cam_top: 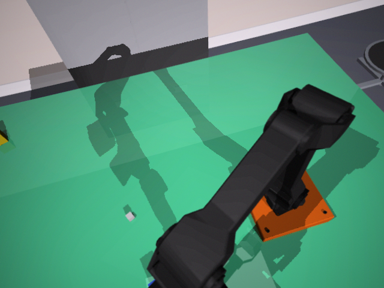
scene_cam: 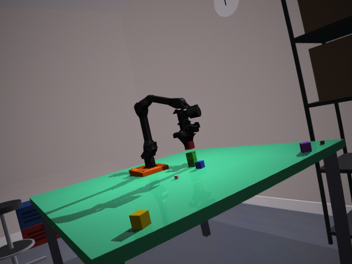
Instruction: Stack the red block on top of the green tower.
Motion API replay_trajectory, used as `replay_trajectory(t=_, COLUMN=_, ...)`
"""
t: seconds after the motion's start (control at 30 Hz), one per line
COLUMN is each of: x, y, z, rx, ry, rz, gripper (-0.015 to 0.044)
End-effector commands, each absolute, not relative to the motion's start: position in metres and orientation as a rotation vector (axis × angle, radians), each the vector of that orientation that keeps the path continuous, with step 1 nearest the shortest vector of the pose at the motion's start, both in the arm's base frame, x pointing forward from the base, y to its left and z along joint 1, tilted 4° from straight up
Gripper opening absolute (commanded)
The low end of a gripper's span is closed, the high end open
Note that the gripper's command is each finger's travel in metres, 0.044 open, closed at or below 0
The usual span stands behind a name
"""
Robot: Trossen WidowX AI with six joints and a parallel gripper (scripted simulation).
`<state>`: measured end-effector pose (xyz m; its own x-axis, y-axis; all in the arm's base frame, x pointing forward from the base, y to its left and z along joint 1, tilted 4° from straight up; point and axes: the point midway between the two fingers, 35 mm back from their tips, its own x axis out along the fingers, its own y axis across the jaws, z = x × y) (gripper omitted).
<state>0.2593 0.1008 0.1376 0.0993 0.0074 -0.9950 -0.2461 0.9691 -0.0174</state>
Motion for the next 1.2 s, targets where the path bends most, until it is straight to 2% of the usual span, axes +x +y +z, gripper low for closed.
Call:
replay_trajectory(t=0.0, x=0.2602, y=0.1004, z=0.1248, rx=-0.197, ry=1.465, rz=0.184, gripper=0.0)
replay_trajectory(t=0.97, x=0.2604, y=0.1003, z=0.1209, rx=-0.197, ry=1.465, rz=0.184, gripper=0.0)
replay_trajectory(t=1.17, x=0.2599, y=0.1005, z=0.119, rx=-0.197, ry=1.467, rz=0.187, gripper=0.0158)
